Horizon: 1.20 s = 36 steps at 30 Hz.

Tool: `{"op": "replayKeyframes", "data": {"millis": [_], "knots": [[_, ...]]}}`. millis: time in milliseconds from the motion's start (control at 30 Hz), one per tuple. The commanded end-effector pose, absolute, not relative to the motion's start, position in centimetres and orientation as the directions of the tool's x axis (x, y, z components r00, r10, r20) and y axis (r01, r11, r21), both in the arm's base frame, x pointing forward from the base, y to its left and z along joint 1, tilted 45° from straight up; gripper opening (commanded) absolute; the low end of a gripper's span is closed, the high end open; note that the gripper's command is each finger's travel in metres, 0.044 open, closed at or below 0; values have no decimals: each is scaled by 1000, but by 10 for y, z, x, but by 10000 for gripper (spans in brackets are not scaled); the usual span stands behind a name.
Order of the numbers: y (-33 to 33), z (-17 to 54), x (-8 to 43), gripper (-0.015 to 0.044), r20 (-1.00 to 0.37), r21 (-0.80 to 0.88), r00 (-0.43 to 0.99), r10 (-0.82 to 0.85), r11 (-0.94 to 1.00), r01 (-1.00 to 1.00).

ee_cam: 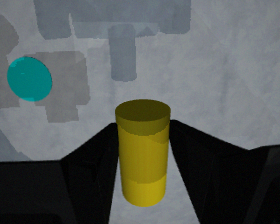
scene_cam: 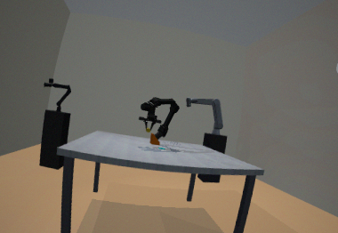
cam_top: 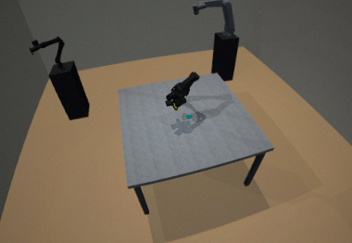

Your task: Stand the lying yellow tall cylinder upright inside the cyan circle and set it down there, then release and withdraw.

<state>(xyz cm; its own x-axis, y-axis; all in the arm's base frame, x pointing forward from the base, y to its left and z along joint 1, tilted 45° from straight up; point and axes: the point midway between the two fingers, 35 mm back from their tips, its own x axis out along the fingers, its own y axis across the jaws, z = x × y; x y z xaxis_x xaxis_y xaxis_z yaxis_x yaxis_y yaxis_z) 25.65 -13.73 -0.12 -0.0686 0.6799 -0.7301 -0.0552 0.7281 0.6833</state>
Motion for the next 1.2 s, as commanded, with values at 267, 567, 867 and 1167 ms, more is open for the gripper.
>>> {"op": "replayKeyframes", "data": {"millis": [267, 567, 867, 1167], "knots": [[-111, 28, 261, 105, -723, 683, -70, 687, 727, 71], [-91, 49, 262, 105, -721, 673, -70, 689, 721, 162], [-71, 69, 261, 105, -718, 659, -71, 692, 709, 251], [-50, 88, 257, 105, -714, 640, -72, 697, 691, 338]]}}
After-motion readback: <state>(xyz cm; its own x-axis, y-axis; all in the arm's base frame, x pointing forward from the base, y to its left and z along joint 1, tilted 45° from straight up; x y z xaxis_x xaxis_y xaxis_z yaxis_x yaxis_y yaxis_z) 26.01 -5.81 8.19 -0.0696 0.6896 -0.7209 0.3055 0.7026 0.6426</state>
